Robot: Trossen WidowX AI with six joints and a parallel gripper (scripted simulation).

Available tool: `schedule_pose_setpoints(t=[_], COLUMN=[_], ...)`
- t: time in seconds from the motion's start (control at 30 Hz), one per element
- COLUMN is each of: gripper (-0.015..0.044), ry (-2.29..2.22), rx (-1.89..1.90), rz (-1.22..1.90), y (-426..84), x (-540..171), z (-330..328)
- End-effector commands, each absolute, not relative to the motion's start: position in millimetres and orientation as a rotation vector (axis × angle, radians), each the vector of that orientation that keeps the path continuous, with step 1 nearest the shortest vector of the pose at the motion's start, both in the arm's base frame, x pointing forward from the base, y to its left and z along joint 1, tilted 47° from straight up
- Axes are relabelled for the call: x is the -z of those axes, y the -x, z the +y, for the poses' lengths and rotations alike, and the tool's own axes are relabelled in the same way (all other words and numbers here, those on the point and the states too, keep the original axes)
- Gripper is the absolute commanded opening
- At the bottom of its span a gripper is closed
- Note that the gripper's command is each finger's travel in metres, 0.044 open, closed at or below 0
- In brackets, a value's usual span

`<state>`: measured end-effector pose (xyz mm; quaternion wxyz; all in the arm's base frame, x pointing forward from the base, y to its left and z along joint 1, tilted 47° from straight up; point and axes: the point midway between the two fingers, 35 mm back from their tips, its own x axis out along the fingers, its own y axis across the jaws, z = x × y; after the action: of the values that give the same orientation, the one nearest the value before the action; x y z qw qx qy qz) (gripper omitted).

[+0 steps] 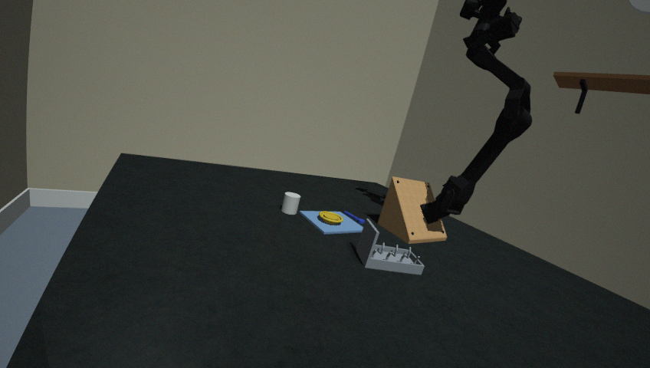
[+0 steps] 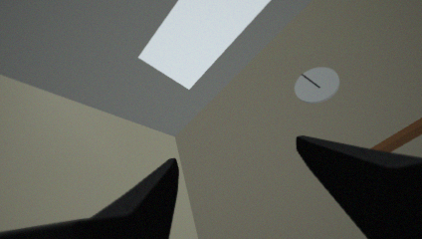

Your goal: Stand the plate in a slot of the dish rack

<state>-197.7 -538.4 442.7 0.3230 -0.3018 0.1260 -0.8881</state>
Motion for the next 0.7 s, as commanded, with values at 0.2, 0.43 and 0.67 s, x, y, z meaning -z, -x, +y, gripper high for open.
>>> schedule_pose_setpoints(t=[0.2,0.43,0.67], gripper=[0.0400,0.0400,0.0400], ry=[0.640,0.546,0.453], rx=[2.034,1.825,1.608], rz=[0.519,0.641,0.749], y=[127.1,76.8,24.6], x=[-377.6,-331.0,-282.2], z=[-592.8,-614.6,-624.0])
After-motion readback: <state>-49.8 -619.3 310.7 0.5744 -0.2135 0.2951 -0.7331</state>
